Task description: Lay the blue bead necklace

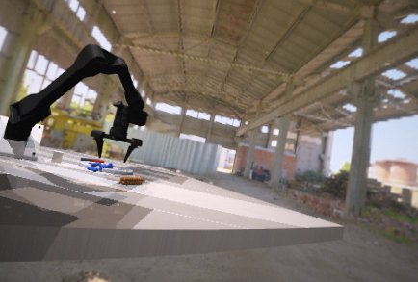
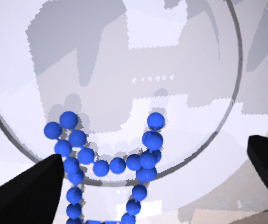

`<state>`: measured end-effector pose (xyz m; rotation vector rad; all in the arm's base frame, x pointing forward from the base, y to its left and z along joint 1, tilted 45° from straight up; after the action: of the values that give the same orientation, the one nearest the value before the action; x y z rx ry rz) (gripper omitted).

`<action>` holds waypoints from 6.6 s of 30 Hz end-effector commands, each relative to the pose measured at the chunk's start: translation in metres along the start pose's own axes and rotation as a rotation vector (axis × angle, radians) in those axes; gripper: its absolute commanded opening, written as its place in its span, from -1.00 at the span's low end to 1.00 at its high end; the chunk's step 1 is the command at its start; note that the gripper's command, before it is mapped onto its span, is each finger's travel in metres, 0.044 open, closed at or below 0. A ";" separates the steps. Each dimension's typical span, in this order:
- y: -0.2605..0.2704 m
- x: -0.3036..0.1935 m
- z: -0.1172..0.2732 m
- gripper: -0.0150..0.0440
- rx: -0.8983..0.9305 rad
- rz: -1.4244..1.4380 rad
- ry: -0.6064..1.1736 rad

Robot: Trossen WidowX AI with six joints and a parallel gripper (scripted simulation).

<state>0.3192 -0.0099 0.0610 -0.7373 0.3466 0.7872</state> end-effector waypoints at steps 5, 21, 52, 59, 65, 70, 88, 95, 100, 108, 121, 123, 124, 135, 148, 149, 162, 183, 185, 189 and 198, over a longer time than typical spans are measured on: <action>0.000 0.000 0.000 1.00 0.003 -0.005 -0.002; 0.000 0.000 0.000 1.00 0.003 -0.005 -0.002; 0.000 0.000 0.000 1.00 0.003 -0.005 -0.002; 0.000 0.000 0.000 1.00 0.003 -0.005 -0.002; 0.000 0.000 0.000 1.00 0.003 -0.005 -0.002; 0.000 0.000 0.000 1.00 0.003 -0.005 -0.002; 0.000 0.000 0.000 1.00 0.003 -0.005 -0.002; 0.000 -0.001 0.001 0.91 0.004 -0.010 -0.002; 0.000 -0.033 0.008 0.47 0.004 -0.142 -0.001; 0.004 -0.066 0.013 -0.08 0.004 -0.279 0.001; 0.004 -0.064 0.001 -0.08 0.007 -0.276 0.000; 0.004 -0.064 -0.002 -0.08 0.007 -0.276 0.000; 0.004 -0.064 -0.004 -0.08 0.007 -0.277 0.000; 0.004 -0.066 -0.022 -0.08 0.004 -0.278 0.001; 0.004 -0.066 -0.025 -0.49 0.007 -0.286 0.001; 0.004 -0.066 -0.025 -0.49 0.007 -0.286 0.001; 0.004 -0.066 -0.025 -0.49 0.007 -0.286 0.001; 0.004 -0.066 -0.008 -0.49 0.005 -0.281 0.001; 0.004 -0.066 -0.002 -0.49 0.004 -0.279 0.001; 0.004 -0.066 0.000 -0.49 0.003 -0.279 0.001; -0.005 -0.041 0.002 -0.49 0.004 -0.280 0.000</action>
<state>0.2874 -0.0368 0.0903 -0.7669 0.2383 0.5238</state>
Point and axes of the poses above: the point midway between the two fingers, 35 mm back from their tips, its own z axis back along the fingers, its own y axis across the jaws, x = y × z, the point moved 4 cm from there along z, back along the fingers, and after that the axes turned 12 degrees about -z, right-handed, at the moved point
